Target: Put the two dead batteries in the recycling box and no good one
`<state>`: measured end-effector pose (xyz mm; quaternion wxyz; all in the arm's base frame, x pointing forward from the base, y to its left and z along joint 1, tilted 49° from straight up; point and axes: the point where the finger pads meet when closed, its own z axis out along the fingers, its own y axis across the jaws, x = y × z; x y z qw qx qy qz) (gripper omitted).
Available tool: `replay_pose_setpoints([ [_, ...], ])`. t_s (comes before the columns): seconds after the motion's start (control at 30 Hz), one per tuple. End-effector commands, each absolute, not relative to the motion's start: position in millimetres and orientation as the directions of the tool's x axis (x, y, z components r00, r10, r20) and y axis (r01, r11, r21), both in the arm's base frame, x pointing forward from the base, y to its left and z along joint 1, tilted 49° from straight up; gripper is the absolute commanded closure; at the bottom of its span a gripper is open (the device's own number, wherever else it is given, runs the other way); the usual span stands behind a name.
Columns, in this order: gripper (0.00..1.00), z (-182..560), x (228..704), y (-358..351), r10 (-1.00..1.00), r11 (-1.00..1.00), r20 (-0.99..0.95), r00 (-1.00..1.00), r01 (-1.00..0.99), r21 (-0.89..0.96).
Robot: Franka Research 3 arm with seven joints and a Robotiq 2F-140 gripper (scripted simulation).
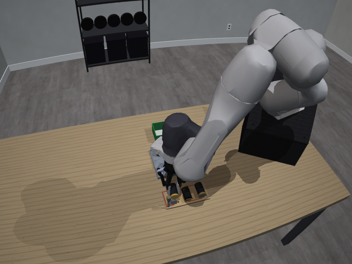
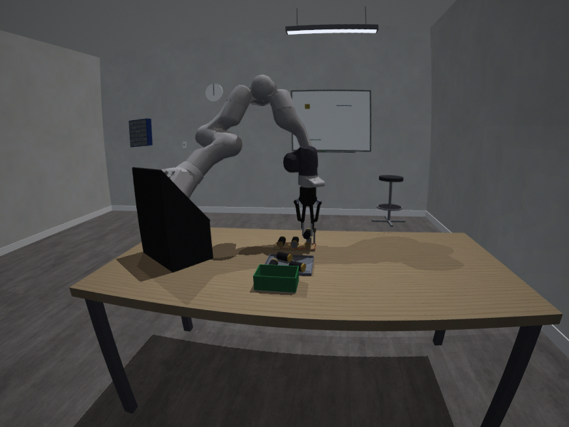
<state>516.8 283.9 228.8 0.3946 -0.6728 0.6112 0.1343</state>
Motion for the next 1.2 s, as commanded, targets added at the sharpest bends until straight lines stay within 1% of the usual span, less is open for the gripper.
replay_pose_setpoints([
  [0.0,0.84,230.5,519.8,282.3,-0.718,0.057,-0.658,0.225,-0.924,-0.378],
  [0.5,0.84,230.5,519.8,282.3,-0.718,0.057,-0.658,0.226,-0.924,-0.379],
  [0.87,0.84,230.5,519.8,282.3,-0.721,0.008,-0.631,0.288,-0.906,-0.423],
  [1.17,0.84,230.4,520.0,282.1,-0.721,0.006,-0.63,0.29,-0.906,-0.424],
])
